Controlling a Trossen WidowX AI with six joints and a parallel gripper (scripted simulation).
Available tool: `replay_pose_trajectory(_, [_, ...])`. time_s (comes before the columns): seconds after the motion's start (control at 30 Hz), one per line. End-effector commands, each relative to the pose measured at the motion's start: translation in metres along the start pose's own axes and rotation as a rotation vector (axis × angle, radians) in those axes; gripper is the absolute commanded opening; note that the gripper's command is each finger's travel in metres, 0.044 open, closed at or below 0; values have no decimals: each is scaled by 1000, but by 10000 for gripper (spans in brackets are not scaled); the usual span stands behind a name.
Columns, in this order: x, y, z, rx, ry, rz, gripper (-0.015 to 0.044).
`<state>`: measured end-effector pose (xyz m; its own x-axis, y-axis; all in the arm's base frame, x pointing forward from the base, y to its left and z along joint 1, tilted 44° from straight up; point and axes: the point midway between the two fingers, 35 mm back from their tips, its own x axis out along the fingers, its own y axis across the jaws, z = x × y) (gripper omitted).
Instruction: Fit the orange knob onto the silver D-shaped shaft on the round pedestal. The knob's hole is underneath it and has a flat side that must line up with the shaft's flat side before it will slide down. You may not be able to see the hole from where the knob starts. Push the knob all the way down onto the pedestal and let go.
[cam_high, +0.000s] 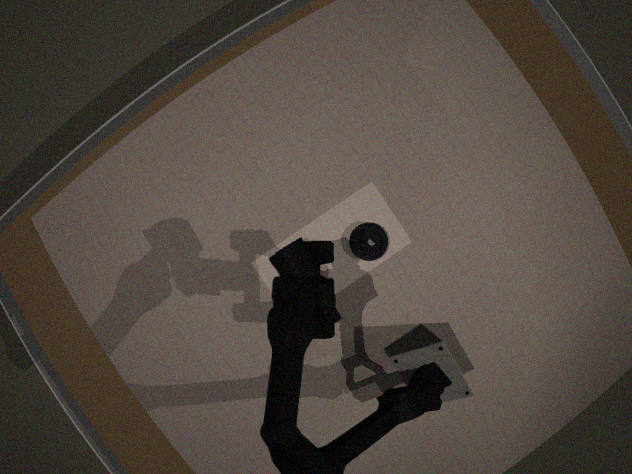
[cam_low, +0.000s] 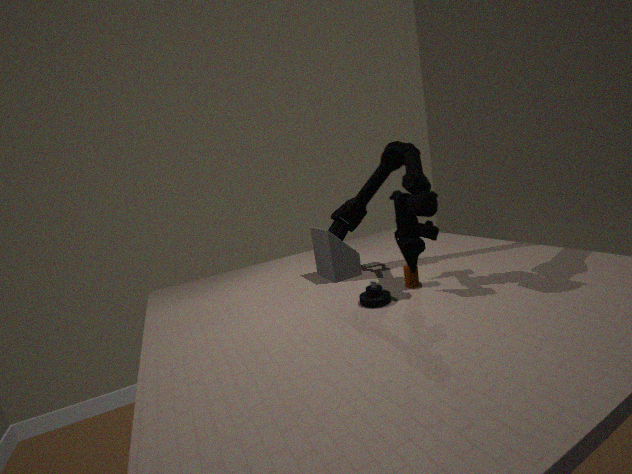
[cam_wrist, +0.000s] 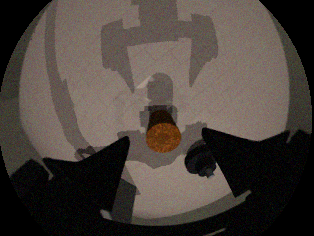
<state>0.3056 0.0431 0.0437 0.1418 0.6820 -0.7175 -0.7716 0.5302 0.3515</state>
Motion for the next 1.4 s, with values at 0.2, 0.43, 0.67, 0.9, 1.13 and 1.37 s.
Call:
replay_pose_trajectory(0.2, [17,1,-2,11,2,8,440])
replay_pose_trajectory(0.43, [28,2,-2,12,1,8,440])
replay_pose_trajectory(0.67, [39,3,-2,13,0,8,440])
replay_pose_trajectory(0.9, [48,4,-2,13,-2,8,440])
replay_pose_trajectory(1.13, [48,4,-2,13,-2,8,256])
replay_pose_trajectory(1.37, [48,4,-2,13,-2,8,170])
